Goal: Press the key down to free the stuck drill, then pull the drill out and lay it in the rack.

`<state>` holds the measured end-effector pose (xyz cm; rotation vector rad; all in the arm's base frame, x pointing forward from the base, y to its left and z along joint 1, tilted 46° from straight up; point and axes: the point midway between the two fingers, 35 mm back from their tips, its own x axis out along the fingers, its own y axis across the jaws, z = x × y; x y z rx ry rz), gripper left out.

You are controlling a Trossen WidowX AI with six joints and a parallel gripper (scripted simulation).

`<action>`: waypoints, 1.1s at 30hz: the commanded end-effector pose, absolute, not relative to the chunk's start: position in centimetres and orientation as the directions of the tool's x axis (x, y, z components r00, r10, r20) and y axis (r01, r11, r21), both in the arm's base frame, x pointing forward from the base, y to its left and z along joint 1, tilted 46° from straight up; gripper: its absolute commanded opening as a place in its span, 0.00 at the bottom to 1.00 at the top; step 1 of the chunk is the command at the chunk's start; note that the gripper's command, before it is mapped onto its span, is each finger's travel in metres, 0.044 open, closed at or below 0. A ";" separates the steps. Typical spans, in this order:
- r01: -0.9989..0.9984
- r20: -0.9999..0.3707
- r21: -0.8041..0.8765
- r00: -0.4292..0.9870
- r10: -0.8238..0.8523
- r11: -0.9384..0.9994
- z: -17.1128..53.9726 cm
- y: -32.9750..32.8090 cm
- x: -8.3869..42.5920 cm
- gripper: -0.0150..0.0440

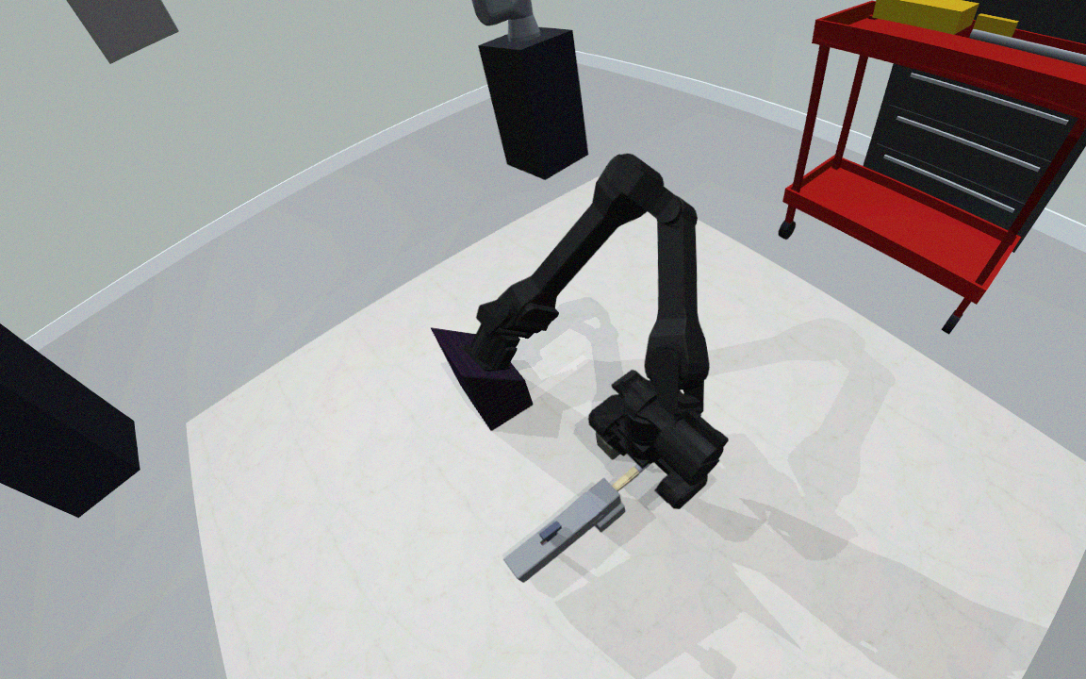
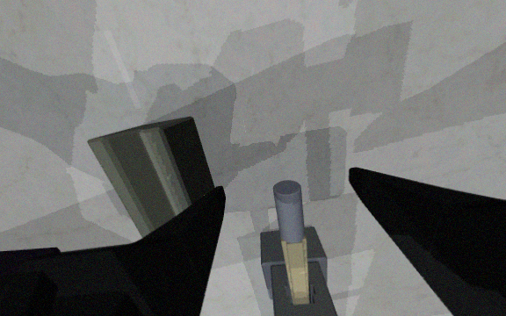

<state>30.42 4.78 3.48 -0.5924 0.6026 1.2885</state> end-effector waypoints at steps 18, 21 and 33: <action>-0.982 -0.700 -0.068 0.172 0.693 0.175 2.4 4.3 30.4 1.00; -0.982 -0.700 -0.068 0.172 0.693 0.175 2.3 4.3 30.4 1.00; -0.982 -0.703 -0.068 0.174 0.689 0.179 2.4 4.2 30.5 0.56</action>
